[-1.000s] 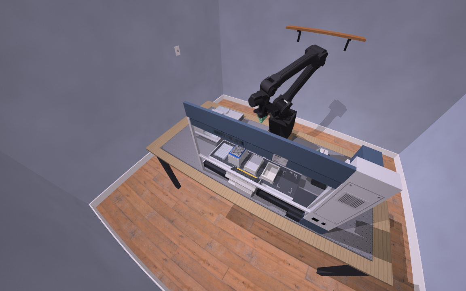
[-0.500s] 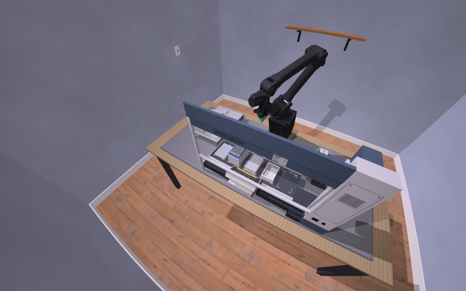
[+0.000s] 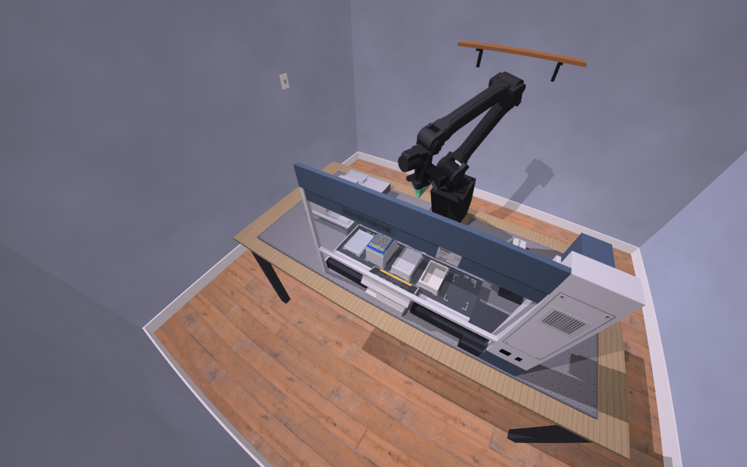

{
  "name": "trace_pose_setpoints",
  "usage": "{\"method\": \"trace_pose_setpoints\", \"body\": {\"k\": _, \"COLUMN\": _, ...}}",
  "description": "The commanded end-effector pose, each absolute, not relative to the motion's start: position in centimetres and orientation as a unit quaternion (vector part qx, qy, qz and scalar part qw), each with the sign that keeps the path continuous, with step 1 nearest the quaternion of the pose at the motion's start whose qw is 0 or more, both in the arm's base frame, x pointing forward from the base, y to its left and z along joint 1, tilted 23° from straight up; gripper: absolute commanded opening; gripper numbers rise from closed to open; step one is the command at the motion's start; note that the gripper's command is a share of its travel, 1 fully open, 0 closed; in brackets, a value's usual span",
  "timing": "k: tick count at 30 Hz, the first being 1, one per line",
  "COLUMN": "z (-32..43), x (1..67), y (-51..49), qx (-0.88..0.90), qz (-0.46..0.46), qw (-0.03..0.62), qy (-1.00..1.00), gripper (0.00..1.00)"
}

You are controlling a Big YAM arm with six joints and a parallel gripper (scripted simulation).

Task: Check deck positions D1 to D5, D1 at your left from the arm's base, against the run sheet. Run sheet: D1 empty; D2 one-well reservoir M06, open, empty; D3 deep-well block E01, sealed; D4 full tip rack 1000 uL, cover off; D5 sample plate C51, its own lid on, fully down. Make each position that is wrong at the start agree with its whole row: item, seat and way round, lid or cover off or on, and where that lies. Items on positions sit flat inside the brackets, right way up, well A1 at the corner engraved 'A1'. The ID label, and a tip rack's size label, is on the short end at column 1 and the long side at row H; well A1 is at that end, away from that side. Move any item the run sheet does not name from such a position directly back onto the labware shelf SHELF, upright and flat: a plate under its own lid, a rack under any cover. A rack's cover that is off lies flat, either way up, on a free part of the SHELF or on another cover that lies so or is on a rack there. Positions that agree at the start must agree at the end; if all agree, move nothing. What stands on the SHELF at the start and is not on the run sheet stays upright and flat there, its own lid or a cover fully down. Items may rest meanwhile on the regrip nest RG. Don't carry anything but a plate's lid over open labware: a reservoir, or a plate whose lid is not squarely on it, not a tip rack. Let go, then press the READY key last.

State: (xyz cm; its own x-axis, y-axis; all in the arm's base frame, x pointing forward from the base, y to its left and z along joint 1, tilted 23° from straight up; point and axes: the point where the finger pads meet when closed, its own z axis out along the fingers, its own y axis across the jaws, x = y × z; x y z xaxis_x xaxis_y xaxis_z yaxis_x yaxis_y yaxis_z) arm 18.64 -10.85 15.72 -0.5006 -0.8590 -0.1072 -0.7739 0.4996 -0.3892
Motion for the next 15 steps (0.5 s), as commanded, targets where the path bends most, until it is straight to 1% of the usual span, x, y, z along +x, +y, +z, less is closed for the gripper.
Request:
{"method": "trace_pose_setpoints", "body": {"k": 1, "z": 15.5, "x": 18.5, "y": -10.6, "qx": -0.477, "qz": -0.143, "qw": 0.145, "qy": 0.855, "gripper": 0.0}}
{"method": "trace_pose_setpoints", "body": {"k": 15, "z": 15.5, "x": 19.3, "y": -5.6, "qx": -0.56, "qz": -0.161, "qw": 0.134, "qy": 0.801, "gripper": 0.0}}
